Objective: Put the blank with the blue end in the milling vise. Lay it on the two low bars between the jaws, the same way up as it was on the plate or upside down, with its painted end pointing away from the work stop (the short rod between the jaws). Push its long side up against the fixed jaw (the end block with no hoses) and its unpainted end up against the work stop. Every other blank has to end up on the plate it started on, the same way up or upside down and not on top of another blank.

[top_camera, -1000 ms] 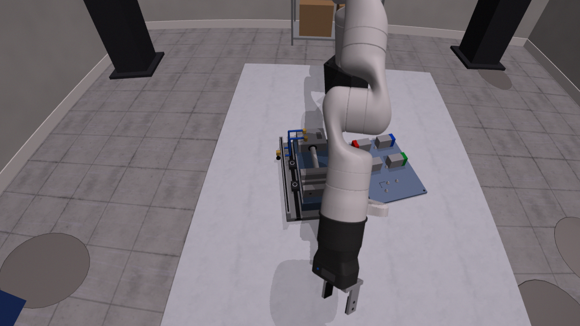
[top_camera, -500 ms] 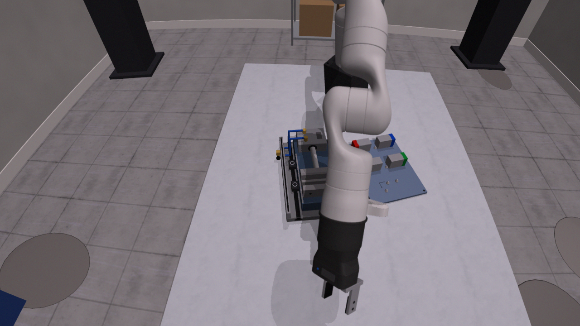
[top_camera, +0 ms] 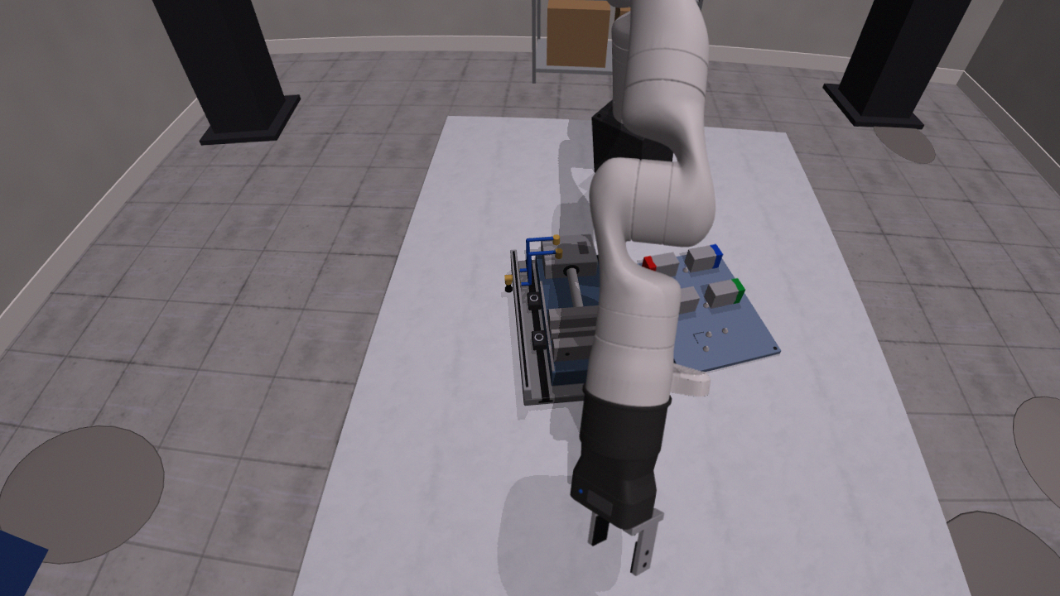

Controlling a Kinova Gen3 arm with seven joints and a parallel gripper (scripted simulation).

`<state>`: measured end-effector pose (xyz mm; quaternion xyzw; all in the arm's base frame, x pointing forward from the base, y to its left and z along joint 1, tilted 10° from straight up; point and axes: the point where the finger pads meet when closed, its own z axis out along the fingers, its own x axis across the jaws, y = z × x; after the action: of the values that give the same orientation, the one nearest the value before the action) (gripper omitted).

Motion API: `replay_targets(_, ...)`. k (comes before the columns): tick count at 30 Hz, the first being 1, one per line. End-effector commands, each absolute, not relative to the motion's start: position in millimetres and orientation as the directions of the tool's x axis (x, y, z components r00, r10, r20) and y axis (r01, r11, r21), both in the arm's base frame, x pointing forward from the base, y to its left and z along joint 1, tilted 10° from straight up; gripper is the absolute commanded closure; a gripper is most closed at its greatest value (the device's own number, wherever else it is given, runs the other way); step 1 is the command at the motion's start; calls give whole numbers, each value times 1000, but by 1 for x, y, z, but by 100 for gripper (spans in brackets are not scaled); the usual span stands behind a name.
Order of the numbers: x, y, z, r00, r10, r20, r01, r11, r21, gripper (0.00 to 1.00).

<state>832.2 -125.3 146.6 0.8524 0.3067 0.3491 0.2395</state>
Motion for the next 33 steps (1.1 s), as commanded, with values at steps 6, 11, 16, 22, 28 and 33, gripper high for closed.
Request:
replay_targets(6, 833, -125, 149, 566, 690, 450, 354, -697, 624, 0)
replay_targets(11, 822, -120, 150, 619, 653, 436, 359, -730, 582, 0)
replay_targets(16, 810, -115, 151, 670, 613, 418, 360, -761, 539, 0)
replay_targets(22, 799, -110, 151, 718, 572, 396, 357, -791, 496, 0)
replay_targets(28, 786, -113, 147, 759, 537, 367, 354, -815, 459, 0)
replay_targets(33, 775, -108, 148, 801, 494, 339, 344, -842, 414, 0)
